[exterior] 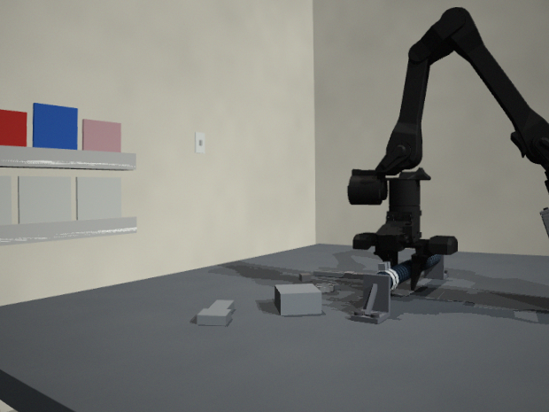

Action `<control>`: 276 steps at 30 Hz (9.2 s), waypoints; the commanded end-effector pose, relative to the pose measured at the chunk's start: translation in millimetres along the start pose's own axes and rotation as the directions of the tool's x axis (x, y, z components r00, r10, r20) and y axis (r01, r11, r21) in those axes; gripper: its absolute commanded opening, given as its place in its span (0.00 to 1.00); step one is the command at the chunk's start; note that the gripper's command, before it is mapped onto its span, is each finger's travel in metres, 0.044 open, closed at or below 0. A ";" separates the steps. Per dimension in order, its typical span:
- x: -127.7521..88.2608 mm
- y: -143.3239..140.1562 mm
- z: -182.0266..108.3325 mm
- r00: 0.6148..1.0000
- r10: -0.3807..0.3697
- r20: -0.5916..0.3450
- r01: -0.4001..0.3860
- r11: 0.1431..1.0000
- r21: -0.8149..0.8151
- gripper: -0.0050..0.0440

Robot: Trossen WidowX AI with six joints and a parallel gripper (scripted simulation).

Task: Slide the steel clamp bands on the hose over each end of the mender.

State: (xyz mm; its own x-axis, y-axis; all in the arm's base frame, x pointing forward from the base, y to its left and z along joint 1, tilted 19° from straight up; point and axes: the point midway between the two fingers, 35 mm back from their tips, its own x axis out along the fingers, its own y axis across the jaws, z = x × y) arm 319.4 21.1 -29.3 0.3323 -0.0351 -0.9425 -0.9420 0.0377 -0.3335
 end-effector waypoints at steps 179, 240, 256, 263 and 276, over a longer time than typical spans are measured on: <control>-54.0 -2.1 86.5 1.000 0.002 0.001 -0.001 0.002 1.000 0.29; -54.0 -2.1 86.5 1.000 0.002 0.001 -0.001 0.002 1.000 0.29; -54.0 -2.1 86.5 1.000 0.002 0.001 -0.001 0.002 1.000 0.29; -54.0 -2.1 86.5 1.000 0.002 0.001 -0.001 0.002 1.000 0.29; -54.0 -2.1 86.5 1.000 0.002 0.001 -0.001 0.002 1.000 0.29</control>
State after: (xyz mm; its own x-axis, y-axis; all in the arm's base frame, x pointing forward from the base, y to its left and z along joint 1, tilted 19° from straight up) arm 311.7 111.4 29.7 0.3556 -0.0245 -0.9343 0.0462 0.9989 -0.0086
